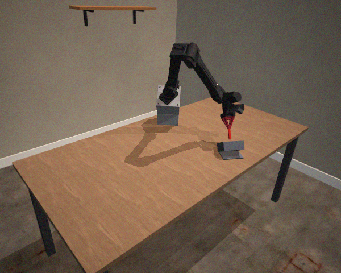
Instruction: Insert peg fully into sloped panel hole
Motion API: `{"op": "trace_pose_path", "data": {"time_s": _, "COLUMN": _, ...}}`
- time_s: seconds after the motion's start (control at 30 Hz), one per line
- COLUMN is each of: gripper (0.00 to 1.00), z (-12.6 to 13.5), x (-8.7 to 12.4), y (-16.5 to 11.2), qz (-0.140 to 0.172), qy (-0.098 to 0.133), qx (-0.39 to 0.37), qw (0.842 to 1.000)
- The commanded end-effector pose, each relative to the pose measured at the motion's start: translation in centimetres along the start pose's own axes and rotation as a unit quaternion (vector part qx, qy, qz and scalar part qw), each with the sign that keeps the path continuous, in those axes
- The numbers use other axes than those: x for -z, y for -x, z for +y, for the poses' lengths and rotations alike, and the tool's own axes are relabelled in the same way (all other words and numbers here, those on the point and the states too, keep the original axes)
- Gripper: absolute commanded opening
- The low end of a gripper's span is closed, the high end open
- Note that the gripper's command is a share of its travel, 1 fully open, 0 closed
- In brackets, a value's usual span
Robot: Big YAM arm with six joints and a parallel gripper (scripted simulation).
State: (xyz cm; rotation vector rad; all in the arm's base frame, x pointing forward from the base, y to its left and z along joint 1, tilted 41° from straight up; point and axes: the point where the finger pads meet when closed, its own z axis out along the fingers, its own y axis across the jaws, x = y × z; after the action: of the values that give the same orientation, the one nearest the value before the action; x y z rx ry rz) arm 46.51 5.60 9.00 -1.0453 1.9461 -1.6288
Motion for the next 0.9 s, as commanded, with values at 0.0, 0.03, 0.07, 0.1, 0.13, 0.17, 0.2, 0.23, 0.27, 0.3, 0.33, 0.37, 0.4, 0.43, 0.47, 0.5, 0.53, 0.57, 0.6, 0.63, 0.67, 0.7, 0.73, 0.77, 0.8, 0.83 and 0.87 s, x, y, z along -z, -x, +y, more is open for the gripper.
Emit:
{"op": "trace_pose_path", "data": {"time_s": 0.0, "gripper": 0.0, "z": -0.2, "x": -0.2, "y": 0.2, "qz": -0.001, "qy": -0.003, "qx": -0.005, "qw": 1.0}}
{"op": "trace_pose_path", "data": {"time_s": 0.03, "gripper": 0.0, "z": -0.2, "x": -0.3, "y": 0.2, "qz": -0.001, "qy": -0.003, "qx": -0.005, "qw": 1.0}}
{"op": "trace_pose_path", "data": {"time_s": 0.07, "gripper": 0.0, "z": -0.2, "x": -0.3, "y": 0.2, "qz": -0.001, "qy": -0.003, "qx": -0.005, "qw": 1.0}}
{"op": "trace_pose_path", "data": {"time_s": 0.1, "gripper": 0.0, "z": -0.2, "x": -0.4, "y": 0.2, "qz": -0.001, "qy": -0.003, "qx": -0.005, "qw": 1.0}}
{"op": "trace_pose_path", "data": {"time_s": 0.13, "gripper": 0.0, "z": -0.1, "x": -0.5, "y": 0.2, "qz": -0.001, "qy": -0.003, "qx": -0.005, "qw": 1.0}}
{"op": "trace_pose_path", "data": {"time_s": 0.17, "gripper": 0.0, "z": -0.1, "x": -0.5, "y": 0.2, "qz": -0.001, "qy": -0.003, "qx": -0.005, "qw": 1.0}}
{"op": "trace_pose_path", "data": {"time_s": 0.2, "gripper": 0.0, "z": -0.1, "x": -0.6, "y": 0.2, "qz": -0.001, "qy": -0.003, "qx": -0.005, "qw": 1.0}}
{"op": "trace_pose_path", "data": {"time_s": 0.23, "gripper": 0.0, "z": -0.1, "x": -0.7, "y": 0.2, "qz": -0.001, "qy": -0.003, "qx": -0.005, "qw": 1.0}}
{"op": "trace_pose_path", "data": {"time_s": 0.27, "gripper": 0.0, "z": -0.1, "x": -0.7, "y": 0.2, "qz": -0.001, "qy": -0.003, "qx": -0.005, "qw": 1.0}}
{"op": "trace_pose_path", "data": {"time_s": 0.3, "gripper": 0.0, "z": -0.1, "x": -0.7, "y": 0.2, "qz": -0.001, "qy": -0.003, "qx": -0.005, "qw": 1.0}}
{"op": "trace_pose_path", "data": {"time_s": 0.33, "gripper": 0.0, "z": -0.1, "x": -0.7, "y": 0.2, "qz": -0.001, "qy": -0.003, "qx": -0.005, "qw": 1.0}}
{"op": "trace_pose_path", "data": {"time_s": 0.37, "gripper": 0.0, "z": -0.4, "x": -0.1, "y": 0.3, "qz": -0.004, "qy": -0.004, "qx": -0.009, "qw": 1.0}}
{"op": "trace_pose_path", "data": {"time_s": 0.4, "gripper": 0.0, "z": -0.4, "x": -0.1, "y": 0.3, "qz": -0.004, "qy": -0.004, "qx": -0.008, "qw": 1.0}}
{"op": "trace_pose_path", "data": {"time_s": 0.43, "gripper": 0.0, "z": -0.4, "x": 0.0, "y": 0.2, "qz": -0.003, "qy": -0.004, "qx": -0.008, "qw": 1.0}}
{"op": "trace_pose_path", "data": {"time_s": 0.47, "gripper": 0.0, "z": -0.3, "x": 0.1, "y": 0.2, "qz": -0.003, "qy": -0.003, "qx": -0.007, "qw": 1.0}}
{"op": "trace_pose_path", "data": {"time_s": 0.5, "gripper": 0.0, "z": -0.3, "x": 0.2, "y": 0.2, "qz": -0.003, "qy": -0.003, "qx": -0.007, "qw": 1.0}}
{"op": "trace_pose_path", "data": {"time_s": 0.53, "gripper": 0.0, "z": -0.3, "x": 0.3, "y": 0.2, "qz": -0.002, "qy": -0.003, "qx": -0.006, "qw": 1.0}}
{"op": "trace_pose_path", "data": {"time_s": 0.57, "gripper": 0.0, "z": -0.3, "x": 0.4, "y": 0.2, "qz": -0.002, "qy": -0.003, "qx": -0.006, "qw": 1.0}}
{"op": "trace_pose_path", "data": {"time_s": 0.6, "gripper": 0.0, "z": -0.2, "x": 0.5, "y": 0.2, "qz": -0.002, "qy": -0.003, "qx": -0.006, "qw": 1.0}}
{"op": "trace_pose_path", "data": {"time_s": 0.63, "gripper": 0.0, "z": -0.2, "x": 0.6, "y": 0.3, "qz": -0.001, "qy": -0.003, "qx": -0.006, "qw": 1.0}}
{"op": "trace_pose_path", "data": {"time_s": 0.67, "gripper": 0.0, "z": -0.2, "x": 0.7, "y": 0.3, "qz": -0.001, "qy": -0.003, "qx": -0.006, "qw": 1.0}}
{"op": "trace_pose_path", "data": {"time_s": 0.7, "gripper": 0.0, "z": -0.2, "x": 0.9, "y": 0.3, "qz": -0.001, "qy": -0.003, "qx": -0.006, "qw": 1.0}}
{"op": "trace_pose_path", "data": {"time_s": 0.73, "gripper": 0.0, "z": -0.2, "x": 1.0, "y": 0.3, "qz": -0.001, "qy": -0.003, "qx": -0.006, "qw": 1.0}}
{"op": "trace_pose_path", "data": {"time_s": 0.77, "gripper": 0.0, "z": -0.2, "x": 1.1, "y": 0.3, "qz": -0.001, "qy": -0.003, "qx": -0.006, "qw": 1.0}}
{"op": "trace_pose_path", "data": {"time_s": 0.8, "gripper": 0.0, "z": -0.2, "x": 1.2, "y": 0.4, "qz": -0.001, "qy": -0.003, "qx": -0.006, "qw": 1.0}}
{"op": "trace_pose_path", "data": {"time_s": 0.83, "gripper": 0.0, "z": -0.2, "x": 1.2, "y": 0.4, "qz": -0.001, "qy": -0.003, "qx": -0.006, "qw": 1.0}}
{"op": "trace_pose_path", "data": {"time_s": 0.87, "gripper": 0.0, "z": -0.2, "x": 1.2, "y": 0.4, "qz": -0.001, "qy": -0.003, "qx": -0.006, "qw": 1.0}}
